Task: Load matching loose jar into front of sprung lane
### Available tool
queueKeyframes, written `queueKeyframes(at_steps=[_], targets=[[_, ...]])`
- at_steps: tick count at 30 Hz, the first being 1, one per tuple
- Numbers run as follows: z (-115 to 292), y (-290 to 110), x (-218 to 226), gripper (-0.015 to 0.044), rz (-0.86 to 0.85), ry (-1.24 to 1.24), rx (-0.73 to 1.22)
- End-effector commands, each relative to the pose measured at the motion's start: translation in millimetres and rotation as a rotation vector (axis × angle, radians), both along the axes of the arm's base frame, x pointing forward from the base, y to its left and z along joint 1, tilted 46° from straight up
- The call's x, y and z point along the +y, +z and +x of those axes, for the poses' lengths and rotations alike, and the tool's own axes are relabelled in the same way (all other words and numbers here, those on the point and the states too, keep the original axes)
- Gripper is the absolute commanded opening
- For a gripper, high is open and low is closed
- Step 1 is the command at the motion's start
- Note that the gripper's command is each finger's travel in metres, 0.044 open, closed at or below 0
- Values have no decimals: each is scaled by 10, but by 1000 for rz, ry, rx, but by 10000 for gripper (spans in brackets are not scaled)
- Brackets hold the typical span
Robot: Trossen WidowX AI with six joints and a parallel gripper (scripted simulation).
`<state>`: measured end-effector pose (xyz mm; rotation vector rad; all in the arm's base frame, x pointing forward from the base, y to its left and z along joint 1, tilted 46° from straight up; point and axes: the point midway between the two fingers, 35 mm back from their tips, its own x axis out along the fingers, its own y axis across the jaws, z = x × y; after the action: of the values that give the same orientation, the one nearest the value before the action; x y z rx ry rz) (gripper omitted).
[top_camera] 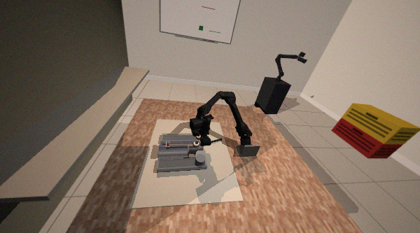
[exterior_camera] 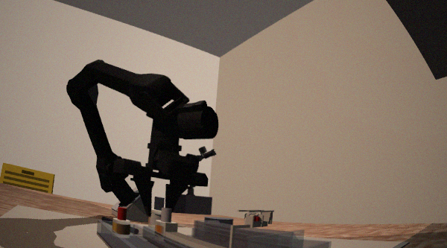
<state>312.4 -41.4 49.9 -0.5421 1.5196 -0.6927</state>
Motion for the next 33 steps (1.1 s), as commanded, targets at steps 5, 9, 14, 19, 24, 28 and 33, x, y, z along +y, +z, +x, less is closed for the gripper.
queueKeyframes(at_steps=[5, 9, 14, 19, 24, 28, 33], targets=[[90, 33, -22, 0, -7, 2, -19], [107, 37, -23, 0, -8, 2, -19], [128, 42, -24, 0, -8, 2, -20], [149, 46, -26, 0, -8, 1, -20], [170, 52, -26, 0, -8, 1, -20], [185, 58, -24, 0, -8, 1, -20], [202, 65, -21, 0, -8, 1, -20]])
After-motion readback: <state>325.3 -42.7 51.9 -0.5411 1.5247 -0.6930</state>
